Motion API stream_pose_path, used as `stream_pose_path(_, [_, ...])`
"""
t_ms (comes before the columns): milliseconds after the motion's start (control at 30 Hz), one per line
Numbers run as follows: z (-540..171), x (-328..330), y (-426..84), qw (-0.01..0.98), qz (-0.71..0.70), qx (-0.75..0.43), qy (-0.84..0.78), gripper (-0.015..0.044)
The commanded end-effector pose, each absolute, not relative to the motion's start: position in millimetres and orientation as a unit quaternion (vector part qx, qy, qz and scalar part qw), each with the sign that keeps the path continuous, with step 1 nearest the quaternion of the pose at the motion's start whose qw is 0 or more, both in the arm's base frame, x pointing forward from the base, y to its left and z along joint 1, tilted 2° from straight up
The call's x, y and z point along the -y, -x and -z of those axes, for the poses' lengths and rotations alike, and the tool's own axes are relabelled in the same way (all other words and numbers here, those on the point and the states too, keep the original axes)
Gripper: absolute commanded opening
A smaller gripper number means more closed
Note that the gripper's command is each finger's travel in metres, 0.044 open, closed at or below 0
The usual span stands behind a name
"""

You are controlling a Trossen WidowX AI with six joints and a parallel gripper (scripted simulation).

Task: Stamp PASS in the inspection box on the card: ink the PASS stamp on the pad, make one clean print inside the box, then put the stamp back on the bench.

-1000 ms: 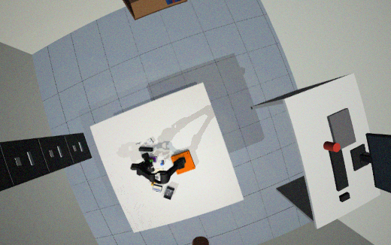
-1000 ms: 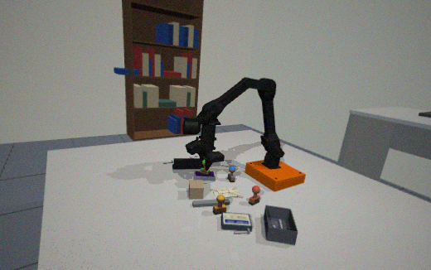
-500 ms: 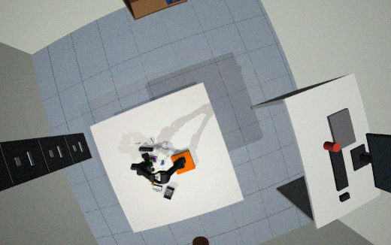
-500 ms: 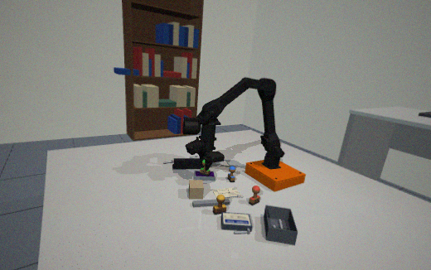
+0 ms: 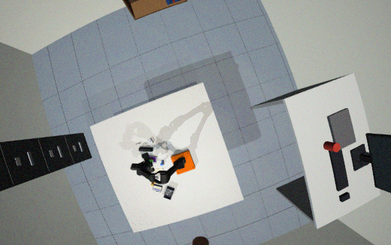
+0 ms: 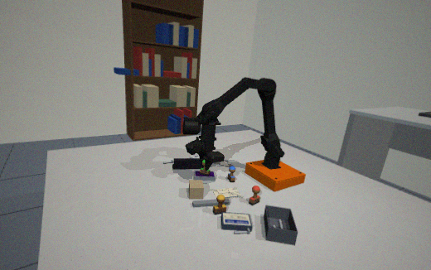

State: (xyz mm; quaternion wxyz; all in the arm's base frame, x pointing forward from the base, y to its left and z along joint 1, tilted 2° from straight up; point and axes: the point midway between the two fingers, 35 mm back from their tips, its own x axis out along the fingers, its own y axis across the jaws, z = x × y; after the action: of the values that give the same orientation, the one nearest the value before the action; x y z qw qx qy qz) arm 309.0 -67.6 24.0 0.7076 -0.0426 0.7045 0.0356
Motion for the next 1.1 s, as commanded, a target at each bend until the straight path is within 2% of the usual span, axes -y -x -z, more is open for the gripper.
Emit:
stream_pose_path(0, [-20.7,68.0,-309.2,0.707,-0.034,-0.705,0.044,0.0])
stream_pose_path(1067, [-30.6,68.1,-309.4,0.707,-0.034,-0.705,0.044,0.0])
